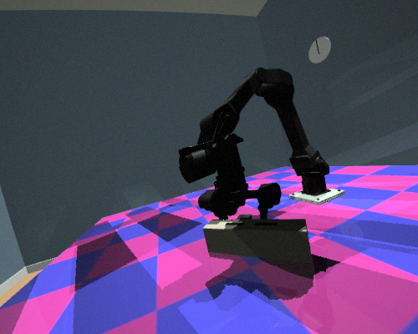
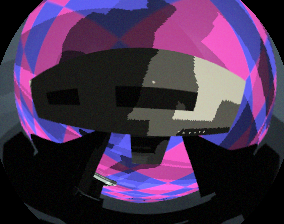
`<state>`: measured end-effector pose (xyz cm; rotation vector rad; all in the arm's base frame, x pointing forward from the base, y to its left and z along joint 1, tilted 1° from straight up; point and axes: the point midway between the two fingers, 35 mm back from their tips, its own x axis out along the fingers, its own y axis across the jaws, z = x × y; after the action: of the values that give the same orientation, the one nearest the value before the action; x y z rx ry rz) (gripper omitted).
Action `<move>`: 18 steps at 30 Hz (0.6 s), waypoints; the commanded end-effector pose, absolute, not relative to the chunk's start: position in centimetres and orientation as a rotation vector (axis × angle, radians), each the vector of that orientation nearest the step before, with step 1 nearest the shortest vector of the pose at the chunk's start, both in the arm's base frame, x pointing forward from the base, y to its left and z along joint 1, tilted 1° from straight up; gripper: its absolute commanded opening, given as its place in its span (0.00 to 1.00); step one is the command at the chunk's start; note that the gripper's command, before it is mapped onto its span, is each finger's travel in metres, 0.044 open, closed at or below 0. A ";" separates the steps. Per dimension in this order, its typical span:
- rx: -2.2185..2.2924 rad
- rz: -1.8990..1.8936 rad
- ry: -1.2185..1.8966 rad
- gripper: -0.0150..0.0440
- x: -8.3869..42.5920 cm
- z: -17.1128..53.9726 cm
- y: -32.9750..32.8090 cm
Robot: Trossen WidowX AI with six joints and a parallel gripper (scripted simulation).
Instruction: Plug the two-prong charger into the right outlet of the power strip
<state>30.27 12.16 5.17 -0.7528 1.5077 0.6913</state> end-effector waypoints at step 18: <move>-0.748 0.695 1.490 1.00 29.9 5.2 11.7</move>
<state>29.98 11.70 4.99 -0.7505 1.5015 0.6912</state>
